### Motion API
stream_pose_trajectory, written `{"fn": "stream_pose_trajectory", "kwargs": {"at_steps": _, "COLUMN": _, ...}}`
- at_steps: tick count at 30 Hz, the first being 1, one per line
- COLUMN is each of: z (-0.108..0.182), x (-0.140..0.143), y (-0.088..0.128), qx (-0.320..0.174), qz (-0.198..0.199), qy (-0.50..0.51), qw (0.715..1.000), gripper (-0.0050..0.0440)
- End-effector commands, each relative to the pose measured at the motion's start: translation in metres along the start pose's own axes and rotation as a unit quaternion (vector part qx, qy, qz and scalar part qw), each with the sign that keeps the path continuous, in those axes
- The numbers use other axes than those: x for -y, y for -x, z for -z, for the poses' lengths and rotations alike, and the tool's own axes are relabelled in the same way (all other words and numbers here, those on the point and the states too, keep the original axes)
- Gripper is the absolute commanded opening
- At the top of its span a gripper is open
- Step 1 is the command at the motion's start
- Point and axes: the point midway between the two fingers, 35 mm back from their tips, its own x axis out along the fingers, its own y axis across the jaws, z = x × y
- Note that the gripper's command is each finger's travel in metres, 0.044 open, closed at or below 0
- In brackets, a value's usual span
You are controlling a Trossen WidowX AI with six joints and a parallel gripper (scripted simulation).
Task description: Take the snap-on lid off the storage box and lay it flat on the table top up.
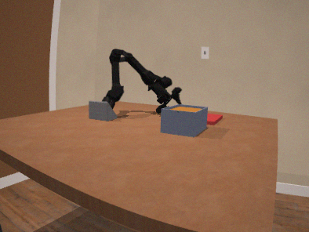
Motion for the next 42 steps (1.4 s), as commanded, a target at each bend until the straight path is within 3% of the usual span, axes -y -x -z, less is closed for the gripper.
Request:
{"fn": "stream_pose_trajectory", "kwargs": {"at_steps": 1, "z": -0.001, "x": -0.001, "y": 0.001, "qx": 0.001, "qz": -0.001, "qy": 0.000, "qw": 1.000, "gripper": 0.0275}}
{"fn": "stream_pose_trajectory", "kwargs": {"at_steps": 42, "z": 0.000, "x": -0.041, "y": 0.033, "qx": 0.001, "qz": 0.000, "qy": 0.000, "qw": 1.000, "gripper": 0.0275}}
